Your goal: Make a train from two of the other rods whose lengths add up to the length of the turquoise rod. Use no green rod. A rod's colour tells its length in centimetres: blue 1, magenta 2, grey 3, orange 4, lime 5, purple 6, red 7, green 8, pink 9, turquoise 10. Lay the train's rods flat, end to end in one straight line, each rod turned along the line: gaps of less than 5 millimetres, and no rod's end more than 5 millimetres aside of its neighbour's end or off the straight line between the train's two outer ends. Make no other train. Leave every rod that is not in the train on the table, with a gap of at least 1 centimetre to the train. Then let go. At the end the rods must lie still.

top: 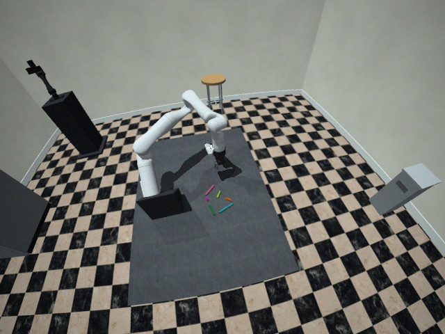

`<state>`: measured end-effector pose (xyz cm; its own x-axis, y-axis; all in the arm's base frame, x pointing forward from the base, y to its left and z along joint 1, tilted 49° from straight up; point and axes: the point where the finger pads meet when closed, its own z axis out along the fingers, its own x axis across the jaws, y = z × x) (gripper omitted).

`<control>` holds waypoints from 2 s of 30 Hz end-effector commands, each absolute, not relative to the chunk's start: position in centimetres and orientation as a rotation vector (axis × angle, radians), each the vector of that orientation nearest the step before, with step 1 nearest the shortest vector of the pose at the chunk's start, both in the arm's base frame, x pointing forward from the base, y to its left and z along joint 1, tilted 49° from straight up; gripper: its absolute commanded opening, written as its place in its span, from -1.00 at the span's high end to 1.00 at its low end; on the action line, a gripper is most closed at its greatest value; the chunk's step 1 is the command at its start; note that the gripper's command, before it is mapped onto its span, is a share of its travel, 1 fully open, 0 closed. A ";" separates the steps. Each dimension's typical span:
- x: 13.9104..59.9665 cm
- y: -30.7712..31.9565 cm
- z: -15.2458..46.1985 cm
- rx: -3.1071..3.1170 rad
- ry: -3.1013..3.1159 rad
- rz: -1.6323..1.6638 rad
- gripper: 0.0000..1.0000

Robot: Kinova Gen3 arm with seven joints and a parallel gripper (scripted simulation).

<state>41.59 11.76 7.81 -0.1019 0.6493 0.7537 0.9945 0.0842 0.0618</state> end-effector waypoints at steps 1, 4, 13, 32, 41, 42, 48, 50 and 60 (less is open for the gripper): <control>41.4 12.4 7.3 -1.617 -1.812 -0.800 0.52; 41.4 12.7 7.1 -1.617 -1.812 -0.800 0.52; 41.3 15.6 4.5 -1.617 -1.812 -0.800 0.52; 41.2 17.8 2.6 -1.617 -1.812 -0.800 0.52; 41.2 17.8 2.6 -1.617 -1.812 -0.800 0.52; 41.2 17.8 2.6 -1.617 -1.812 -0.800 0.52; 41.2 17.8 2.6 -1.617 -1.812 -0.800 0.52; 41.2 17.8 2.6 -1.617 -1.812 -0.800 0.52; 41.2 17.8 2.6 -1.617 -1.812 -0.800 0.52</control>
